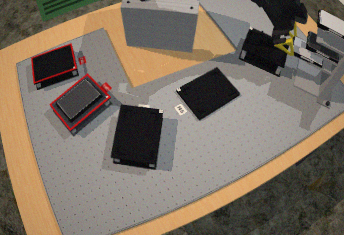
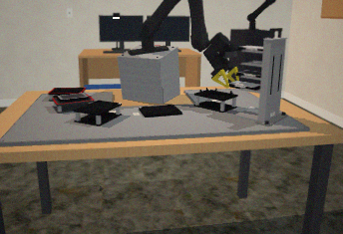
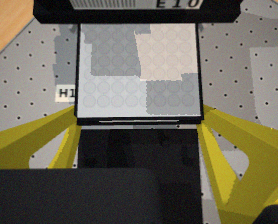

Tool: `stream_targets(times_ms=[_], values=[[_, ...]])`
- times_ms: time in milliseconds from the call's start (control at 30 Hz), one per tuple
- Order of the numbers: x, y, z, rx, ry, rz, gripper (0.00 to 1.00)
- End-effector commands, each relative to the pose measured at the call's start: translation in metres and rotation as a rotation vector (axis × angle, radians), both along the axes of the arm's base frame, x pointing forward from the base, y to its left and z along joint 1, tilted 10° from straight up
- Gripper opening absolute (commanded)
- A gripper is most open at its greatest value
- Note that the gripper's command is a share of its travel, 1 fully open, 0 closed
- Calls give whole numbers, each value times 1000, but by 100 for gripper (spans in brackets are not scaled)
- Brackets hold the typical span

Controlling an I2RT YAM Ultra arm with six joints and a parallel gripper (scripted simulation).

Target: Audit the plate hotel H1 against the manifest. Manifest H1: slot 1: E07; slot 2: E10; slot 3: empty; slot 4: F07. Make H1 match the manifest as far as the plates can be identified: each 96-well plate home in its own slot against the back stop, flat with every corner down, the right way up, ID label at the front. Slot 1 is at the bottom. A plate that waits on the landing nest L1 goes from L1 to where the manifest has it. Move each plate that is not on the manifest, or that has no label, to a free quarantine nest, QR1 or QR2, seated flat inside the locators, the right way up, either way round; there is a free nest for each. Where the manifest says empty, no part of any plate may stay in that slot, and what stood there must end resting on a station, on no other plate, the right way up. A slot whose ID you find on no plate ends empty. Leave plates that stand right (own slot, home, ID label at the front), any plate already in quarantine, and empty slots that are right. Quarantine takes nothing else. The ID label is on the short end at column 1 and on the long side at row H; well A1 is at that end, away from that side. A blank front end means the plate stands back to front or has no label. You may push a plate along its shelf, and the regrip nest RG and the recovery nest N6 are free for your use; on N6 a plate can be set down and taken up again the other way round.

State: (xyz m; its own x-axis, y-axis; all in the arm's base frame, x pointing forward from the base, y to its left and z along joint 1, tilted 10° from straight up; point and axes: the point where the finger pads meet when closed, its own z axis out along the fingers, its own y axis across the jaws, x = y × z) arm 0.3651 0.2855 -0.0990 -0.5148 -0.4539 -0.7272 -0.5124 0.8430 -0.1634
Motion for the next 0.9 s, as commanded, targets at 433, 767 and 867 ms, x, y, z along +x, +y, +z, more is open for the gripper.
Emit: stream_targets(times_ms=[433, 767, 867], values=[[15, 10, 0, 9, -13, 7, 86], [15, 11, 3, 16, -19, 4, 86], [15, 11, 3, 16, -19, 4, 86]])
